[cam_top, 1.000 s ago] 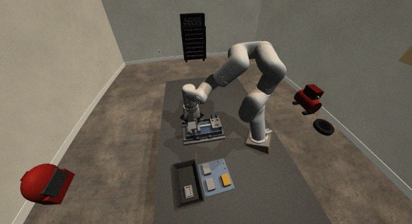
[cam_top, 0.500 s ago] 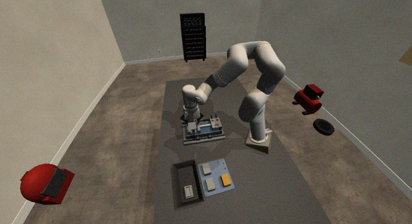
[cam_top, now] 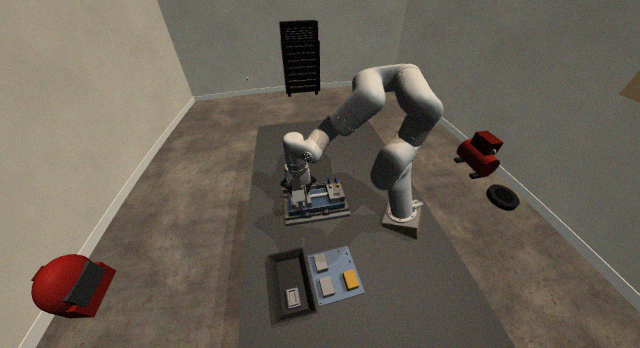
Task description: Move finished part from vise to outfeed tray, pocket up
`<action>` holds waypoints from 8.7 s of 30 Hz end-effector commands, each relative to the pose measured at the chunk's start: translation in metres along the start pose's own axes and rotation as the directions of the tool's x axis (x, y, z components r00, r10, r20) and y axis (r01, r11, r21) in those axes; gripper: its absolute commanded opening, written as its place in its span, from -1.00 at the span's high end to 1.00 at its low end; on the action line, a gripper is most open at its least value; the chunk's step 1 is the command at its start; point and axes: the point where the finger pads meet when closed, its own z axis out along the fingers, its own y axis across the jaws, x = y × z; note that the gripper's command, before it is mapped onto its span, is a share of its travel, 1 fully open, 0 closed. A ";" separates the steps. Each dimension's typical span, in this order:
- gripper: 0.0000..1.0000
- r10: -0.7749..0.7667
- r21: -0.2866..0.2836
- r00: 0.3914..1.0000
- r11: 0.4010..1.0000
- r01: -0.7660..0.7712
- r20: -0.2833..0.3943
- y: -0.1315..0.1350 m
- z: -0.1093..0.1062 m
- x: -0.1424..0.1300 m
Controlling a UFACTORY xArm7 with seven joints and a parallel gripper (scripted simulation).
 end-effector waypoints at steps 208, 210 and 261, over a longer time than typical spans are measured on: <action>1.00 -0.075 -0.003 0.997 0.997 0.075 0.002 0.084 -0.007 0.298; 1.00 -0.075 -0.003 0.997 0.997 0.075 0.002 0.084 -0.003 0.298; 1.00 -0.075 -0.003 0.997 0.997 0.075 0.002 0.085 0.053 0.299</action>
